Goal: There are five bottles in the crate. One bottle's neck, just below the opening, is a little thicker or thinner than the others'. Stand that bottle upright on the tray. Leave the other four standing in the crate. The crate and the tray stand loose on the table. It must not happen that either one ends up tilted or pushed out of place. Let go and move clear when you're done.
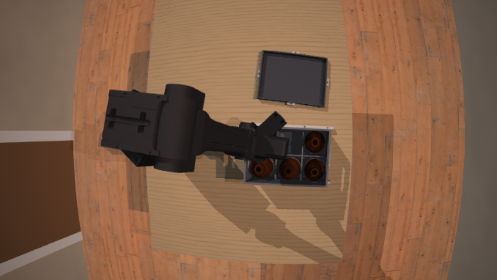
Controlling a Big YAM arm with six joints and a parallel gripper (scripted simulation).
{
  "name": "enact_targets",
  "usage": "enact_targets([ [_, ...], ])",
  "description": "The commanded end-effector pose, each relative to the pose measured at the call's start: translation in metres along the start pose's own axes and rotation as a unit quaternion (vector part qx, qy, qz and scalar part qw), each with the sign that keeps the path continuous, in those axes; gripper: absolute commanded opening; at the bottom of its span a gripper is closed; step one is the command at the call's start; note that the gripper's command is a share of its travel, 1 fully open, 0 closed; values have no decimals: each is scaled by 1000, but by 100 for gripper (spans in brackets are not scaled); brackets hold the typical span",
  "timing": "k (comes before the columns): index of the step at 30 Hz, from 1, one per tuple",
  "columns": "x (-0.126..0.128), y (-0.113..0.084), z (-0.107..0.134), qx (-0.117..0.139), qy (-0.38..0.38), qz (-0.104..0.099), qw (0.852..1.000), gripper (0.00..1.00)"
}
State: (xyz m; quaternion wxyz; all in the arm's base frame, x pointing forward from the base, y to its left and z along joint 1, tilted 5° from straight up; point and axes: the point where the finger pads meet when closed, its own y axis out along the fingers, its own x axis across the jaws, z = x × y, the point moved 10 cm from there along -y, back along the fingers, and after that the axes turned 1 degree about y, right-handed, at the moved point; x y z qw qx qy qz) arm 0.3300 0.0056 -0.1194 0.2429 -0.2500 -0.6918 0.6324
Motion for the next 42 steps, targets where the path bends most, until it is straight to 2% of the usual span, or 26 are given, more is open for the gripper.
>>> enact_targets([
  [1, -3, -1, -11, -10, -3, 12, 1000, 61],
  [42, -1, -1, -11, -4, -3, 6, 1000, 61],
])
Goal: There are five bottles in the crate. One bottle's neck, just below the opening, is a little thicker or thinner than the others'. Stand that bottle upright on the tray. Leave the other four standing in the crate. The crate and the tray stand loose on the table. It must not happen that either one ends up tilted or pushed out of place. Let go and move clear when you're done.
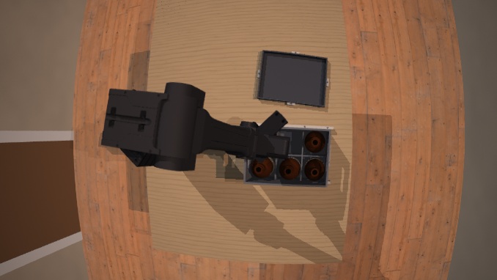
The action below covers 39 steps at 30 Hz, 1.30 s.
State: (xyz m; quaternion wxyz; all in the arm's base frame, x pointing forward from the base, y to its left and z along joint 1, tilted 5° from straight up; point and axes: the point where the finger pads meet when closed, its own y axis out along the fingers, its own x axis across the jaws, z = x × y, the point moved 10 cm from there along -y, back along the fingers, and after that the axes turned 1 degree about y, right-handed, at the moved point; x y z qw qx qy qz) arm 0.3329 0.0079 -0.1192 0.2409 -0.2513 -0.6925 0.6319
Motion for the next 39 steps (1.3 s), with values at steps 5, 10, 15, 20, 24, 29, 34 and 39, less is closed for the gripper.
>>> enact_targets([
  [5, 0, -2, -8, -3, -2, 4, 1000, 61],
  [10, 0, -2, -7, -3, -2, 5, 1000, 61],
  [15, 2, -2, -6, -4, -2, 5, 1000, 61],
  [20, 3, -2, -5, -4, -2, 6, 1000, 61],
  [24, 3, -2, -5, -4, -2, 6, 1000, 61],
  [29, 3, -2, -5, -4, -2, 6, 1000, 61],
  [34, 3, -2, -5, -4, -2, 6, 1000, 61],
  [39, 3, -2, -5, -4, -2, 6, 1000, 61],
])
